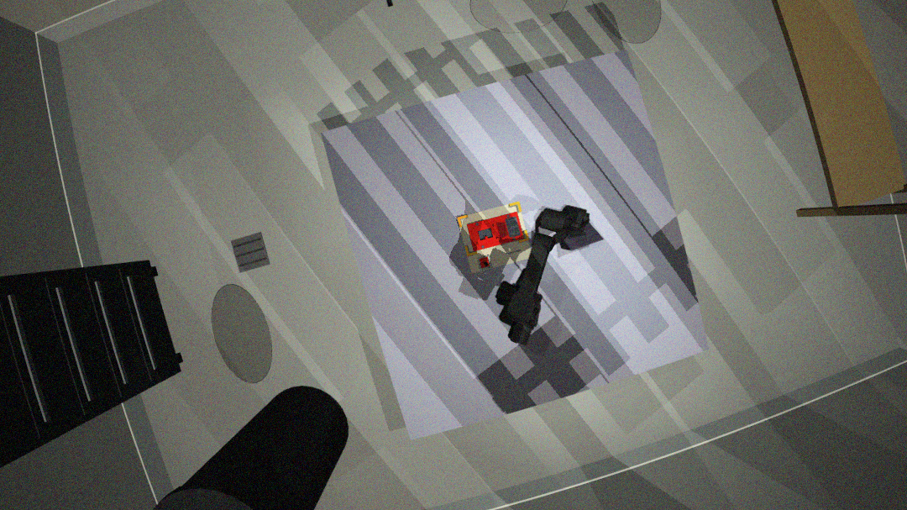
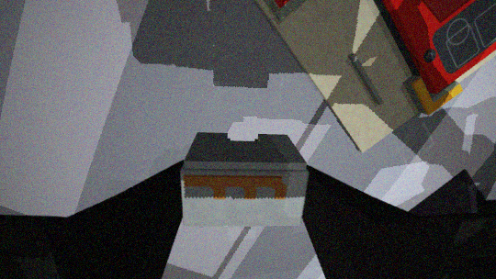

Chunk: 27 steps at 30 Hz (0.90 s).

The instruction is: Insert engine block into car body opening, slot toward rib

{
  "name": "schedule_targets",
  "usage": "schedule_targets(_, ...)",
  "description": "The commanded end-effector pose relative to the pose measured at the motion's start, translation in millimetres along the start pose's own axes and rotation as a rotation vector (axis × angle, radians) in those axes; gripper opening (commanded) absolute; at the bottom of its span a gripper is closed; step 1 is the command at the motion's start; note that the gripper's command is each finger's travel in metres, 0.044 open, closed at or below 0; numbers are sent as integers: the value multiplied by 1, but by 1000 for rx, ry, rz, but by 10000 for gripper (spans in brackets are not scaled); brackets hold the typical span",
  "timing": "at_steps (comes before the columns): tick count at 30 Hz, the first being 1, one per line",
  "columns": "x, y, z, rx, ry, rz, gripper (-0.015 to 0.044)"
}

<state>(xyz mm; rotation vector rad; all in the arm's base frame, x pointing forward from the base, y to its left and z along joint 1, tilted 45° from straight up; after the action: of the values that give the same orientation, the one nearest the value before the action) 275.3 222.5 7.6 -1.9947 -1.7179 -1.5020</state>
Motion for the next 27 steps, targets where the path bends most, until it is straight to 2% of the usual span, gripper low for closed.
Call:
schedule_targets(1, 13, -1, -2, -12, 1, 4, 0)
schedule_targets(6, 24, -1, -4, -18, -2, 5, 0)
schedule_targets(12, 4, -1, -4, -18, -2, 4, 0)
schedule_targets(19, 7, 0, -4, -18, 1, 39, 0)
schedule_targets(27, 5, 7, -5, -18, 6, 207, 0)
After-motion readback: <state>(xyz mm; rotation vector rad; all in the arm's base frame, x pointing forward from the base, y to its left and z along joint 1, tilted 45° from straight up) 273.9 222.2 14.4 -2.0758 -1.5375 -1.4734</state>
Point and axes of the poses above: the point midway between the two fingers, 35 mm back from their tips, its own x axis back along the fingers, its own z axis across the jaws, y = z × x, the point moved 1 cm from there along x, back along the fingers, and after that the axes turned 4 degrees about x, right-handed, at the moved point
